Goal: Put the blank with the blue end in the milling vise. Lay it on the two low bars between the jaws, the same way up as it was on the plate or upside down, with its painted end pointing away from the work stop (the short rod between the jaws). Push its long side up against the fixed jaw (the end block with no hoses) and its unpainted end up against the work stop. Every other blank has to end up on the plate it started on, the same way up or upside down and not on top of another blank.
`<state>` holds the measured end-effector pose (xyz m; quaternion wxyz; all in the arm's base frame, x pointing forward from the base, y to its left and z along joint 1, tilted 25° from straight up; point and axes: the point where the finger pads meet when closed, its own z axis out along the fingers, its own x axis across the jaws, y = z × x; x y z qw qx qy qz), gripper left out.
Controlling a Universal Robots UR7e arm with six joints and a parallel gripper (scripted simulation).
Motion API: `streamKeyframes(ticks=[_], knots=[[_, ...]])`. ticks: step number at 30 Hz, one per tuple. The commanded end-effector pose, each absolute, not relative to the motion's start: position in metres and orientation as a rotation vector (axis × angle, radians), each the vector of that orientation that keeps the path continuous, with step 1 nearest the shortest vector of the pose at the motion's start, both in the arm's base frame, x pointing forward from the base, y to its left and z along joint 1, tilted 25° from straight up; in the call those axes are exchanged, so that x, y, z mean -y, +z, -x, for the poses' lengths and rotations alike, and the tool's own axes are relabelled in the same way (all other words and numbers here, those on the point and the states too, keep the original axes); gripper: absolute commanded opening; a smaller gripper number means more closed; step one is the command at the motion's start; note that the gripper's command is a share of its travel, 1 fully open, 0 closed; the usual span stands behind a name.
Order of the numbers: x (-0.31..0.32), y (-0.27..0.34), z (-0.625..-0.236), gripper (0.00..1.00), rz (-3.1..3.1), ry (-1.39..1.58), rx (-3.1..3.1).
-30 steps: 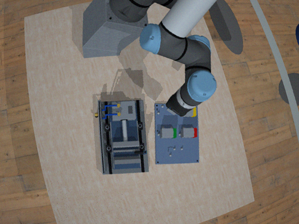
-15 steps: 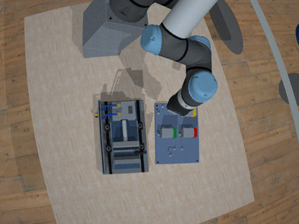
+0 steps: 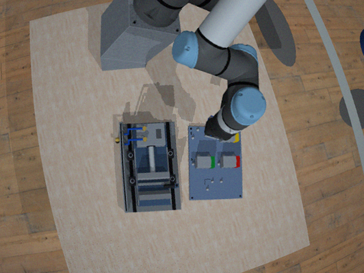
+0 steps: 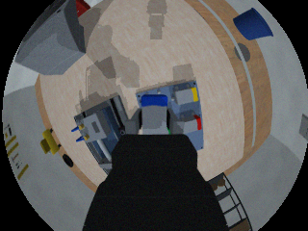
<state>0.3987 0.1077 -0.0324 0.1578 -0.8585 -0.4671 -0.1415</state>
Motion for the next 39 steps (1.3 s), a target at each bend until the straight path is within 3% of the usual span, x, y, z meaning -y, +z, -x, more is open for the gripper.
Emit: streamKeyframes(ticks=[1, 39], knots=[[-0.107, -0.0306, -0.4022, 0.0, 2.351, -0.448, 1.548], [-0.1069, -0.03, -0.4032, 0.0, 2.016, -0.535, 2.046]])
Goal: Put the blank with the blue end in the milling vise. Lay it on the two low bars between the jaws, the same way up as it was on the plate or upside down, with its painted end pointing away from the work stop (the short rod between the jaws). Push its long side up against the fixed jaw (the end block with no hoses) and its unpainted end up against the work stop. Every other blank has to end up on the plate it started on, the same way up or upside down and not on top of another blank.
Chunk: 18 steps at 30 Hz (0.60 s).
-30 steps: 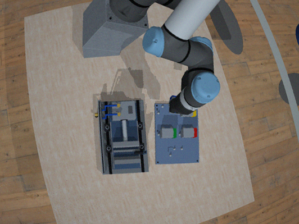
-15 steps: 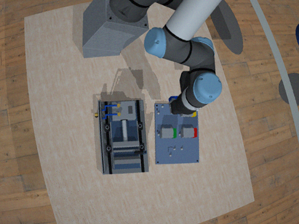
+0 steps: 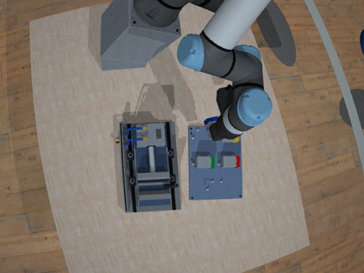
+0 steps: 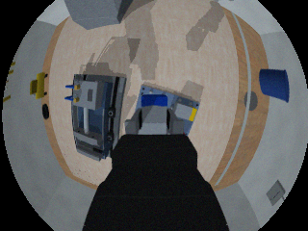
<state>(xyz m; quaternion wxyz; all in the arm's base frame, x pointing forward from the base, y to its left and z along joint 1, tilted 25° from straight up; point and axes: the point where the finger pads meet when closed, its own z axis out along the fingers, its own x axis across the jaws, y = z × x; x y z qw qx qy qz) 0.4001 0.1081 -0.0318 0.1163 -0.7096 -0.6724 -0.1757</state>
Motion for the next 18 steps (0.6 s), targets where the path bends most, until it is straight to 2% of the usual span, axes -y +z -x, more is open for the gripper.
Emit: streamKeyframes(ticks=[1, 18], knots=[[-0.1069, -0.03, -0.4032, 0.0, 2.016, -0.535, 2.046], [-0.1068, -0.0298, -0.4034, 0.0, 1.81, -0.577, 2.271]])
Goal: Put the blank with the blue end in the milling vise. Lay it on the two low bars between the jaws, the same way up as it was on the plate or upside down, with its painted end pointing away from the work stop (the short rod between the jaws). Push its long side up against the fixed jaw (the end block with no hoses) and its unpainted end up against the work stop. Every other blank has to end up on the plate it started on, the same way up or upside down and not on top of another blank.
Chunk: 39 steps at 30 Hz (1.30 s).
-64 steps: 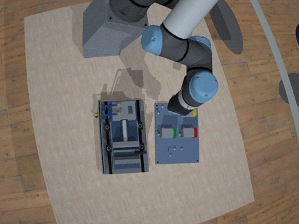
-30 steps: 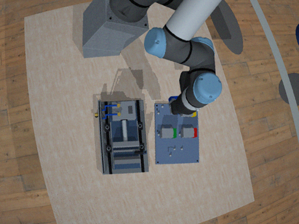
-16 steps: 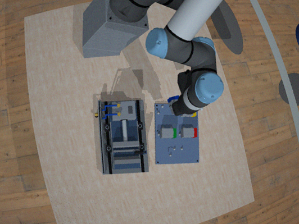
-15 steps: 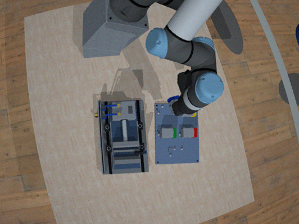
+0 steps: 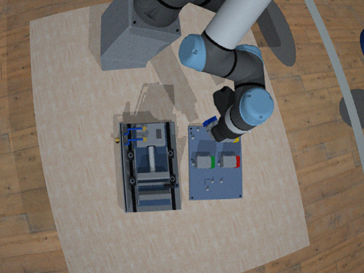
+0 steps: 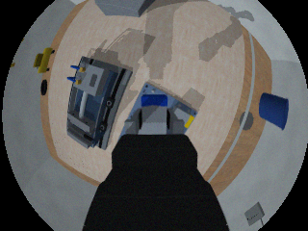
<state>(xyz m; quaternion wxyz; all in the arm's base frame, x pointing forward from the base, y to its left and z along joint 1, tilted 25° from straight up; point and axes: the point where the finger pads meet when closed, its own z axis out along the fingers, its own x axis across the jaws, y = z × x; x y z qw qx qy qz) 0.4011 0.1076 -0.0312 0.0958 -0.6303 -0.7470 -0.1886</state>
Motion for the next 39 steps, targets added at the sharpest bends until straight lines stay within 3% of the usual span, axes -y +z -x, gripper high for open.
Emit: streamKeyframes(ticks=[1, 39], knots=[[-0.1068, -0.0298, -0.4034, 0.0, 1.81, -0.577, 2.271], [-0.1077, -0.0314, -0.4001, 0.0, 1.328, -0.633, 2.672]])
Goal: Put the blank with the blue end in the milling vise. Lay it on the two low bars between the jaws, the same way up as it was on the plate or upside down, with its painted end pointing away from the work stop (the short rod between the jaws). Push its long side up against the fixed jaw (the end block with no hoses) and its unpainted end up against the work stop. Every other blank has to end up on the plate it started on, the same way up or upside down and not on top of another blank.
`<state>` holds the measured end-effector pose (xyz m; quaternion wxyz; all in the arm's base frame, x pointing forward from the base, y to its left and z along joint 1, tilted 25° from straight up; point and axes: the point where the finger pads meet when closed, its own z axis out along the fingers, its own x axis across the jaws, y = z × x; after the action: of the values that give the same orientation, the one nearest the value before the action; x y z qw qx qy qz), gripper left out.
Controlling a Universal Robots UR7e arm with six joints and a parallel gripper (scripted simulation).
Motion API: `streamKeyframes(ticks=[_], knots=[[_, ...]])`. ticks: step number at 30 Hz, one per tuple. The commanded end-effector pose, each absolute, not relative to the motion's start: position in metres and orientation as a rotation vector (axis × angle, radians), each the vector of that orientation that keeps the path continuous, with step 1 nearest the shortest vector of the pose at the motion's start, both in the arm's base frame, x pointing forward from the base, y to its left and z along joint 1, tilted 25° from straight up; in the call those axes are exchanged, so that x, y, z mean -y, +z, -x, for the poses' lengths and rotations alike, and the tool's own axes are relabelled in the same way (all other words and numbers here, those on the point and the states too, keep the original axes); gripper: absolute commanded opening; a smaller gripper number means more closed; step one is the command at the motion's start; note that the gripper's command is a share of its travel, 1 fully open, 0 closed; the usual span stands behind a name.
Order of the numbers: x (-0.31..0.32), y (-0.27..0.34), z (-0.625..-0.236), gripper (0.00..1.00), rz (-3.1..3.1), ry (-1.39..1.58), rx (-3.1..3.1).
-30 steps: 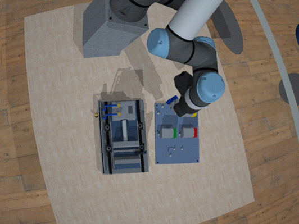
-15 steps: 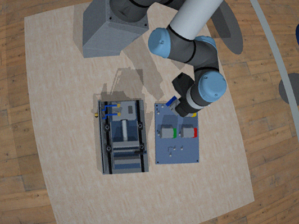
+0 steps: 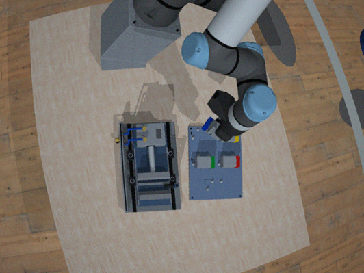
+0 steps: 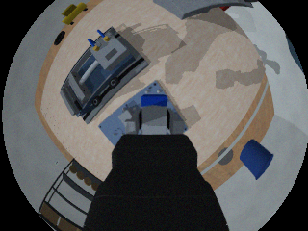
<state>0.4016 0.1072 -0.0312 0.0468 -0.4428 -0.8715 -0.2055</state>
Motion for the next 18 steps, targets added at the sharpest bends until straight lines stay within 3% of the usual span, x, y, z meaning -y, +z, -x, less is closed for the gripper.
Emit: streamKeyframes(ticks=[1, 18], knots=[[-0.1071, -0.031, -0.4016, 0.0, 1.293, -0.633, 2.698], [-0.1074, -0.031, -0.4013, 0.0, 1.014, -0.653, 2.861]])
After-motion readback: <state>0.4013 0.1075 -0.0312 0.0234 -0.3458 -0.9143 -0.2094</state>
